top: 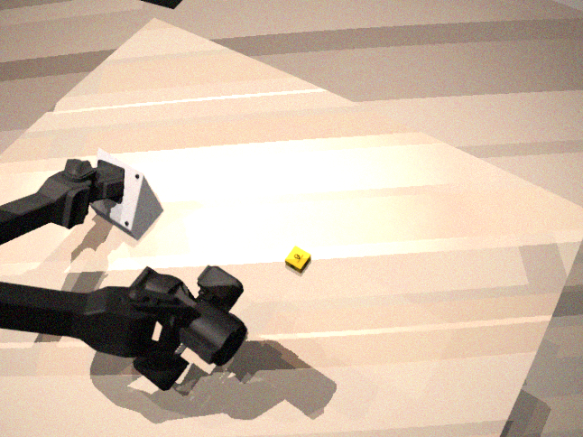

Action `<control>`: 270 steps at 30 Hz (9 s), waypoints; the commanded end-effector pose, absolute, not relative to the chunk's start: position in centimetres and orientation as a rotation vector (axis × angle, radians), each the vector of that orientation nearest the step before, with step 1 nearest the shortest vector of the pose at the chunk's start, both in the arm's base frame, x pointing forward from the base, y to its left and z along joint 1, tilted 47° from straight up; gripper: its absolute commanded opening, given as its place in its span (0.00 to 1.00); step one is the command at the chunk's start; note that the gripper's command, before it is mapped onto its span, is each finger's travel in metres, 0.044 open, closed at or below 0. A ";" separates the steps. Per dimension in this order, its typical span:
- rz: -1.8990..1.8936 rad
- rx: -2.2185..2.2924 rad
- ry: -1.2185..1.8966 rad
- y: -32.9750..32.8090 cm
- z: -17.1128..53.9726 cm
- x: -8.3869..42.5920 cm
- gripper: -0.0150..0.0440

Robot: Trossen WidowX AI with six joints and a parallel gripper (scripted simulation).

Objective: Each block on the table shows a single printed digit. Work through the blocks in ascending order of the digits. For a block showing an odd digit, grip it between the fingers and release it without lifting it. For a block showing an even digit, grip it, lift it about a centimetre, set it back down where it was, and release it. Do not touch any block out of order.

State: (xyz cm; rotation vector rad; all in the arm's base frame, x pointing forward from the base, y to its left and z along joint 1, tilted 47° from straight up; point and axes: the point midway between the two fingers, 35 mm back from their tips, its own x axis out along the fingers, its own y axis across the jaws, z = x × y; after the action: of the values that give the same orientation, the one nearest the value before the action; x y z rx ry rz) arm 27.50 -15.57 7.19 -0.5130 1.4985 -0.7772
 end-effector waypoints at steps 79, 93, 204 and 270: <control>-0.765 -0.517 1.512 -1.2 8.2 24.1 0.46; -0.771 -0.521 1.510 -6.6 2.1 22.6 0.81; -0.772 -0.522 1.509 -9.2 -0.3 22.2 0.68; -0.769 -0.515 1.504 -0.5 -5.8 34.7 0.86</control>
State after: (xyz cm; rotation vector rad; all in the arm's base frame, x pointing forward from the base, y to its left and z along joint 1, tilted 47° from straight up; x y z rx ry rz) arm 35.29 0.63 -4.47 -0.4958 1.4989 -0.7734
